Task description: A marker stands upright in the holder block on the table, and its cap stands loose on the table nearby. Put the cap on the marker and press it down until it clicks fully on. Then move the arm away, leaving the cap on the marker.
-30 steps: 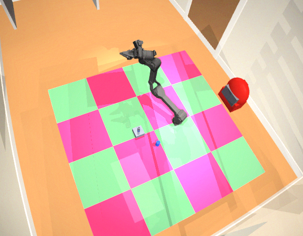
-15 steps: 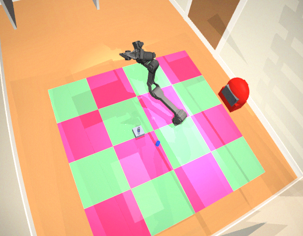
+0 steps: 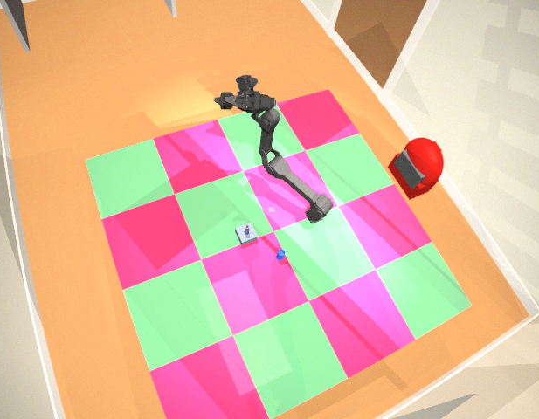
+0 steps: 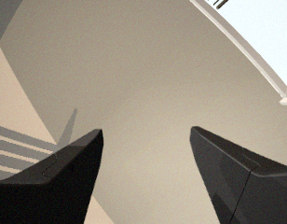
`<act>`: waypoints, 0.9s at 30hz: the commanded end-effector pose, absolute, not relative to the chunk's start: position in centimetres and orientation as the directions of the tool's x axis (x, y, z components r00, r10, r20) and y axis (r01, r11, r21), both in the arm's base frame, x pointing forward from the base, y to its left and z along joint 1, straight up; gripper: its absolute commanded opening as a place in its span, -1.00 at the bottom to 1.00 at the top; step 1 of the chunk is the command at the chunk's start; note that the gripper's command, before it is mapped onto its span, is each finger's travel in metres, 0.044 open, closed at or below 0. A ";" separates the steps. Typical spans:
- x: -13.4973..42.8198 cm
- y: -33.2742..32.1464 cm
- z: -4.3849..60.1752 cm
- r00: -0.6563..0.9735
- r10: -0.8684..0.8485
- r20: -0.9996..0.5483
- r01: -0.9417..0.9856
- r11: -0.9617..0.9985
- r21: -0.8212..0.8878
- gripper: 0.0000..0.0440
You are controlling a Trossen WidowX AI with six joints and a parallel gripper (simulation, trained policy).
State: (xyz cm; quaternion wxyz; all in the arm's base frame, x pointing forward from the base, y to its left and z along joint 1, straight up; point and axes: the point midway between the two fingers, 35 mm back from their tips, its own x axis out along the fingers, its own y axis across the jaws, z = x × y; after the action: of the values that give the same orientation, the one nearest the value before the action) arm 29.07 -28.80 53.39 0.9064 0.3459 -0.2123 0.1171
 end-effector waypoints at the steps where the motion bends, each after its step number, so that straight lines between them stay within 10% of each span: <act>1: 29.1 -27.9 53.6 0.872 0.098 0.479 -0.389 0.733 0.558 0.21; 27: 27.9 -22.1 54.7 0.767 0.302 0.566 -0.578 0.709 0.404 0.27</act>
State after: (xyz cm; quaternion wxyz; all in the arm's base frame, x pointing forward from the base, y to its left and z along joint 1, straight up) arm 28.09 -22.86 54.61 0.8956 0.2955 -0.2364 0.2337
